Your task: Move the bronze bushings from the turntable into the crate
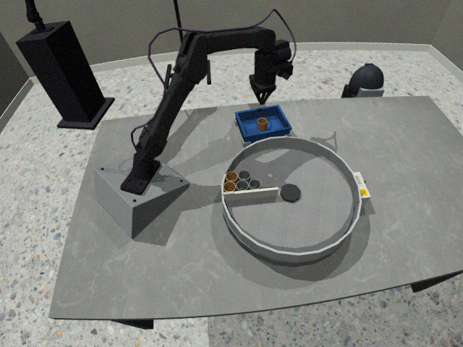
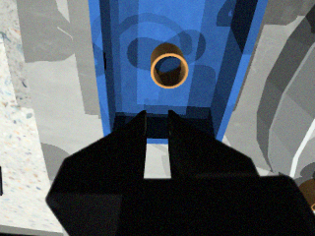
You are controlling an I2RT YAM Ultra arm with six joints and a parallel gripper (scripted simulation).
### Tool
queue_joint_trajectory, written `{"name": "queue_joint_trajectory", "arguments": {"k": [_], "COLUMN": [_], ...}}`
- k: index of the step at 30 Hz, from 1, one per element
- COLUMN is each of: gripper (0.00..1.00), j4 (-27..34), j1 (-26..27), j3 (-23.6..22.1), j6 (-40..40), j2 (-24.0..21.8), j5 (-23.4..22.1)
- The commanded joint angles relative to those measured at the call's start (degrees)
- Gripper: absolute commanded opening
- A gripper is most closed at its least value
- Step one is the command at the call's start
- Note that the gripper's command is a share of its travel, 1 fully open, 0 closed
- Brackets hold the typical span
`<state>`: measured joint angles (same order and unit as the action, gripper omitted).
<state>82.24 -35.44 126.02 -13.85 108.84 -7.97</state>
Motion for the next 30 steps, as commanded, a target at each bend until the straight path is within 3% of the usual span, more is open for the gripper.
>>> {"name": "queue_joint_trajectory", "arguments": {"k": [1, 25, 30], "gripper": [0.16, 0.15, 0.15], "j4": [0.2, -0.1, -1.0], "j1": [0.8, 0.9, 1.1], "j3": [2.1, 1.9, -0.3], "j6": [0.3, 0.3, 0.2], "j2": [-0.5, -1.1, -2.2], "j5": [-0.2, -0.3, -0.4]}}
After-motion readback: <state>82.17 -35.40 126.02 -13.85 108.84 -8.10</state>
